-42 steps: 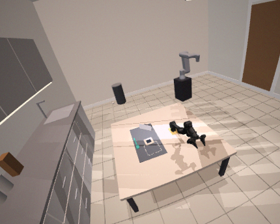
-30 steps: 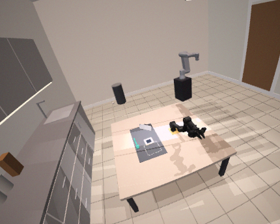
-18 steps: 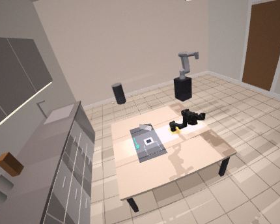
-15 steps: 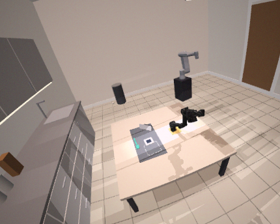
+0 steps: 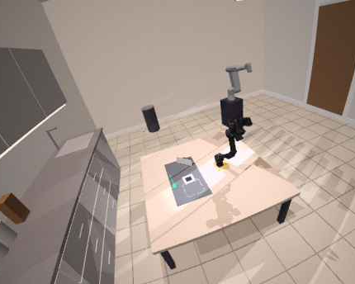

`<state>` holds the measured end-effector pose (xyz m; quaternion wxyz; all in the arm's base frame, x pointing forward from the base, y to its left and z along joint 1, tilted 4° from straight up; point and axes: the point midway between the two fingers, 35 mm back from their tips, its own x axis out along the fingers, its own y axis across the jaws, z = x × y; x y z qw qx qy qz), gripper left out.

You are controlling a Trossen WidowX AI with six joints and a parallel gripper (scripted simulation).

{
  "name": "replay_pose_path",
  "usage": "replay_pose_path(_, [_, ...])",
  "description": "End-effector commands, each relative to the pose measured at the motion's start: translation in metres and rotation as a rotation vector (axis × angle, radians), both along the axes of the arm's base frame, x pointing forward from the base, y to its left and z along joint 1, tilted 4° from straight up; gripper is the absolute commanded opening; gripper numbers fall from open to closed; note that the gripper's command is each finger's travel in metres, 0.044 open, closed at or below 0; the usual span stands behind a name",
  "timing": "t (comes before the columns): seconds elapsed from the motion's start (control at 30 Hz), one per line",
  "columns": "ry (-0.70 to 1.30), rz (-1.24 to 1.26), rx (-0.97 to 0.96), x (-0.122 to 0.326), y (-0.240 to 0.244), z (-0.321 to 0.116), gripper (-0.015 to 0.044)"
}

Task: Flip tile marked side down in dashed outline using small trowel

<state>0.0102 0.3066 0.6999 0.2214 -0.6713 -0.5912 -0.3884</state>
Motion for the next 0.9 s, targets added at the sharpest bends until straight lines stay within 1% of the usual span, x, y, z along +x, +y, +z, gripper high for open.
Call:
replay_pose_path(0.0, [0.0, 0.024, 0.116, -0.007, -0.04, 0.019, 0.01])
replay_pose_path(0.2, [-0.011, 0.064, 0.306, -0.018, -0.108, 0.044, 0.01])
replay_pose_path(0.43, [0.003, 0.111, 0.535, -0.022, -0.195, 0.061, 0.01])
replay_pose_path(0.57, [0.017, 0.138, 0.667, -0.02, -0.246, 0.064, 0.01])
replay_pose_path(0.87, [0.004, 0.232, 0.83, -0.02, -0.317, 0.057, 0.01])
